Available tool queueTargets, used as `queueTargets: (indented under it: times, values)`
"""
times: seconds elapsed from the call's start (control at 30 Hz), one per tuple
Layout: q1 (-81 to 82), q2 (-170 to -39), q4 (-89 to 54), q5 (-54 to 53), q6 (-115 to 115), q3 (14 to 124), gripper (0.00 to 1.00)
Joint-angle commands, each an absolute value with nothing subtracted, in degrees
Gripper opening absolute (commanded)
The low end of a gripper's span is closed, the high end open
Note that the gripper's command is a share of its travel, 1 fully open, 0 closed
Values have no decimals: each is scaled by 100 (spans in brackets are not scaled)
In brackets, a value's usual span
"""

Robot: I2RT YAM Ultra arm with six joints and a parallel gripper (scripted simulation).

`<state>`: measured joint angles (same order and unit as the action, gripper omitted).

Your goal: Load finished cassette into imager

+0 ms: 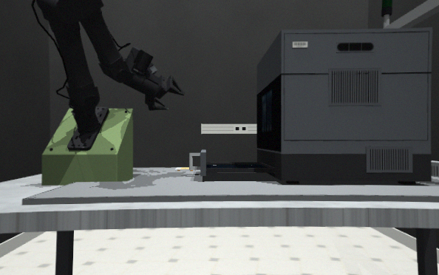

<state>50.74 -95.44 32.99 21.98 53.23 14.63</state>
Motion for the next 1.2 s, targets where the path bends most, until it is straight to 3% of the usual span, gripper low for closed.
queueTargets:
  times: [0.0, 0.53, 0.57, 1.17]
  values:
    - [5121, -9480, 3330, 2135, 5286, 1530, 100]
    - [5121, -9480, 3330, 2135, 5286, 1530, 100]
    - [4968, -9673, 3149, 2242, 5149, 1681, 35]
    - [4356, -10274, 734, 2709, 2876, 2985, 35]
